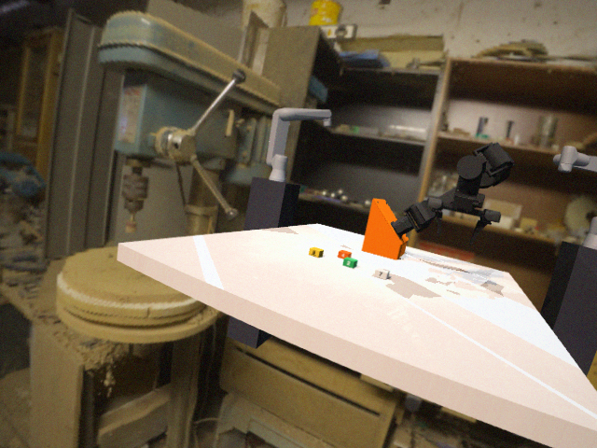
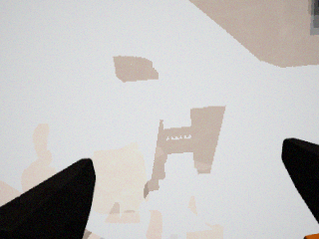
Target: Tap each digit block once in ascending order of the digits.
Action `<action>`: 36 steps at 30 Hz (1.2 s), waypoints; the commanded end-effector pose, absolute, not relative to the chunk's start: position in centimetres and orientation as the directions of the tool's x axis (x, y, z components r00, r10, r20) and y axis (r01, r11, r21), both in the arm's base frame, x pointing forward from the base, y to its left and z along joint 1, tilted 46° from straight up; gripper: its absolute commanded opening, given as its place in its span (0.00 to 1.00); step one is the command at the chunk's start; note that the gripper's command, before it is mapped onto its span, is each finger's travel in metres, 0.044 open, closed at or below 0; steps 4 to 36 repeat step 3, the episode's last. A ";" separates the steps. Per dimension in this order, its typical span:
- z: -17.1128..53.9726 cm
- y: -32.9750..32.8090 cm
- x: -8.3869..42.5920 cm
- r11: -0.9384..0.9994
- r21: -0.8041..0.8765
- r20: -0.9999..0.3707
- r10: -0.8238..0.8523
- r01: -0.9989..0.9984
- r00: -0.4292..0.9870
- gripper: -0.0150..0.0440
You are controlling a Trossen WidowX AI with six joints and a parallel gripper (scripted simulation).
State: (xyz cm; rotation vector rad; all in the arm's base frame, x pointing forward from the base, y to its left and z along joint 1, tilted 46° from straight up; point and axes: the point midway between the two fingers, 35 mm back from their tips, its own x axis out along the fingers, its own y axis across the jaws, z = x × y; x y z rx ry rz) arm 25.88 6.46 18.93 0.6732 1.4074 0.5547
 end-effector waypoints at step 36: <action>18.8 6.9 25.1 0.692 0.719 -0.695 0.715 0.067 0.077 0.93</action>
